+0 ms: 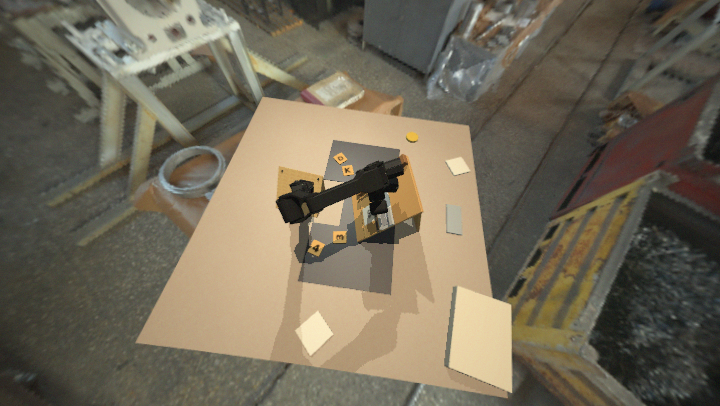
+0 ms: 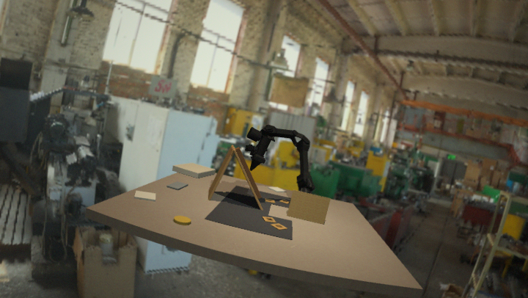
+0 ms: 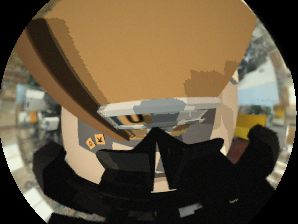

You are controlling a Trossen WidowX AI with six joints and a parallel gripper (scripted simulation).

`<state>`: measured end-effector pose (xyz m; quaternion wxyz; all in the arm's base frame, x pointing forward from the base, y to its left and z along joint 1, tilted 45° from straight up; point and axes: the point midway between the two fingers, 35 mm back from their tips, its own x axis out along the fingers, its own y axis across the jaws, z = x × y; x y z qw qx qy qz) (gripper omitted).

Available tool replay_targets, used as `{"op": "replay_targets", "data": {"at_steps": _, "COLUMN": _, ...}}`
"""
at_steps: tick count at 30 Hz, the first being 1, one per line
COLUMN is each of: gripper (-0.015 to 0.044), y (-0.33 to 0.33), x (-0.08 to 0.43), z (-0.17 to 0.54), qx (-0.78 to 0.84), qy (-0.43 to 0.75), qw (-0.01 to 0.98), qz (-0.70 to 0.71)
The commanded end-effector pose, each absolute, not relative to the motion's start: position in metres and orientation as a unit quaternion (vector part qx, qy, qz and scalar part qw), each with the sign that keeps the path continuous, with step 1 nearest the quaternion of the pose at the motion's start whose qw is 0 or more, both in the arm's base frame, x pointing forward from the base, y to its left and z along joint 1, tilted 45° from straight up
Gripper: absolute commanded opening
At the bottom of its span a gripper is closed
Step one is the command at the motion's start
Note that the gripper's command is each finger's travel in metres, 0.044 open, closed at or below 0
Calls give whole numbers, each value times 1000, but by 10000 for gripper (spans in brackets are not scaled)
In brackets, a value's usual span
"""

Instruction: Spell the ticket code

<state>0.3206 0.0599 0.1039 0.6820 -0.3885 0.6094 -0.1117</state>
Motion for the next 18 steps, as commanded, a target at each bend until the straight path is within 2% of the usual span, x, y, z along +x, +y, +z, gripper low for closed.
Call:
{"op": "replay_targets", "data": {"at_steps": 1, "gripper": 0, "y": 58, "x": 323, "z": 103, "qx": -390, "qy": 609, "qw": 682, "qz": -113}}
{"op": "replay_targets", "data": {"at_steps": 18, "gripper": 0, "y": 55, "x": 330, "z": 99, "qx": -390, "qy": 609, "qw": 682, "qz": -113}}
